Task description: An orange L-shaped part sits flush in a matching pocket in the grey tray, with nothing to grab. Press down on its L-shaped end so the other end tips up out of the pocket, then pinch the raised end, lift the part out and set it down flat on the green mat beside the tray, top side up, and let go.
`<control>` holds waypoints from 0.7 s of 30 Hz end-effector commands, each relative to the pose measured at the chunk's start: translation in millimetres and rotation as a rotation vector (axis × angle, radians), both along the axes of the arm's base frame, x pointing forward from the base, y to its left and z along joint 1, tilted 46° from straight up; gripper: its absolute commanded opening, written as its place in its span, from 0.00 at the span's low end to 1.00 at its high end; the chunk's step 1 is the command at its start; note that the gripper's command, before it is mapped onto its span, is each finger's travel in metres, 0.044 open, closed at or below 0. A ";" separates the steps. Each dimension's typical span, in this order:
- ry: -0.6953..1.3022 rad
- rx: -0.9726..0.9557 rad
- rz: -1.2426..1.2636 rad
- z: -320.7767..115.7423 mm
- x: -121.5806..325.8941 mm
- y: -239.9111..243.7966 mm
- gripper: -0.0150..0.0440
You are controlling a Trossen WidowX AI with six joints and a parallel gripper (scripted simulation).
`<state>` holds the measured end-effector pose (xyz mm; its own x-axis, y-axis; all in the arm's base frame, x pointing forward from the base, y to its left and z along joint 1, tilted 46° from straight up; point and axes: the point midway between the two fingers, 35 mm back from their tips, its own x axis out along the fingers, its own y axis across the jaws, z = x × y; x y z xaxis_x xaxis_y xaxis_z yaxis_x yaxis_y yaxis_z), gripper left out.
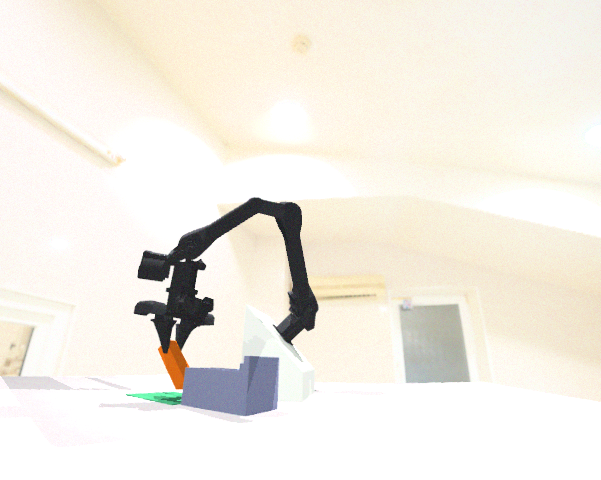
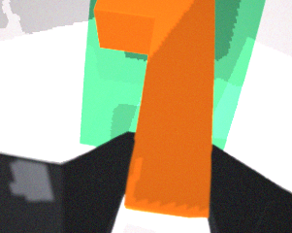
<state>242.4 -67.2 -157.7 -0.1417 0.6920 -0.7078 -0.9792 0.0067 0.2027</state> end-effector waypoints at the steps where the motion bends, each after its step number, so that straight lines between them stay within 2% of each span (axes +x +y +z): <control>1: 0.011 0.007 -0.005 -6.3 -3.6 7.3 0.25; 21: 0.011 0.007 -0.005 -10.5 -4.6 11.7 0.25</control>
<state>237.8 -56.1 -167.8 -0.1479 0.6961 -0.7025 -0.9775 0.0049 0.2107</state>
